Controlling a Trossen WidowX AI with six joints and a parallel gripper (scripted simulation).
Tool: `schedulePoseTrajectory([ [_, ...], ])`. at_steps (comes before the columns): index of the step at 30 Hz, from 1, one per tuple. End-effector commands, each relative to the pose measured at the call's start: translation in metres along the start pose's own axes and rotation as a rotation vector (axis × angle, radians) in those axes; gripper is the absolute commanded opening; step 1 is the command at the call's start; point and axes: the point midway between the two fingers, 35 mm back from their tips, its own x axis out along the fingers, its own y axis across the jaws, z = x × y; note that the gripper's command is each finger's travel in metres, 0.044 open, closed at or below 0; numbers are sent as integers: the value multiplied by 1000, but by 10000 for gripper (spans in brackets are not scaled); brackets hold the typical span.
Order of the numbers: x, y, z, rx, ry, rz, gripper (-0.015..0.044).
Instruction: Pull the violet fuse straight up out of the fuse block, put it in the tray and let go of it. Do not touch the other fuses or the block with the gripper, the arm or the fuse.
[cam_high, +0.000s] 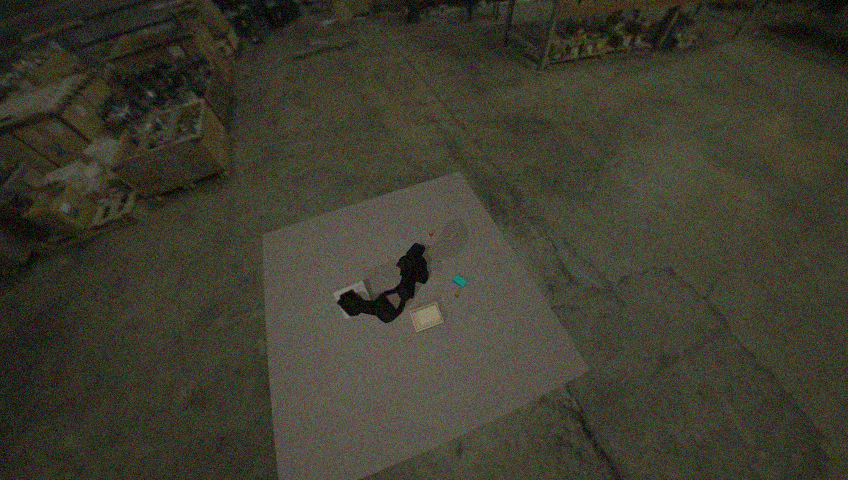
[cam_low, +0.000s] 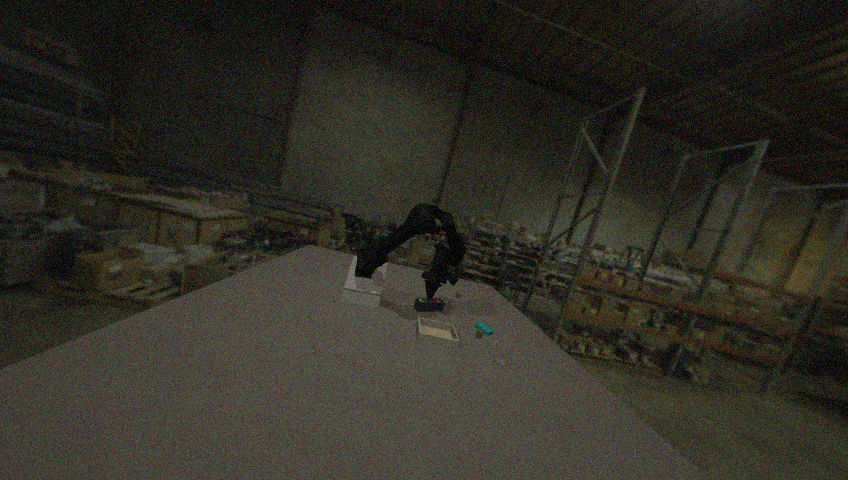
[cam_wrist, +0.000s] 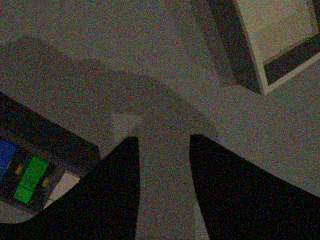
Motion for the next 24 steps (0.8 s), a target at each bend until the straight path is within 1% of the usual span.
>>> schedulePoseTrajectory([
  [1,-21,73,7,521,81,189,66],
  [3,-28,92,10,654,116,236,66],
  [4,-29,95,10,672,121,242,66],
  [24,-20,94,9,672,121,242,66],
])
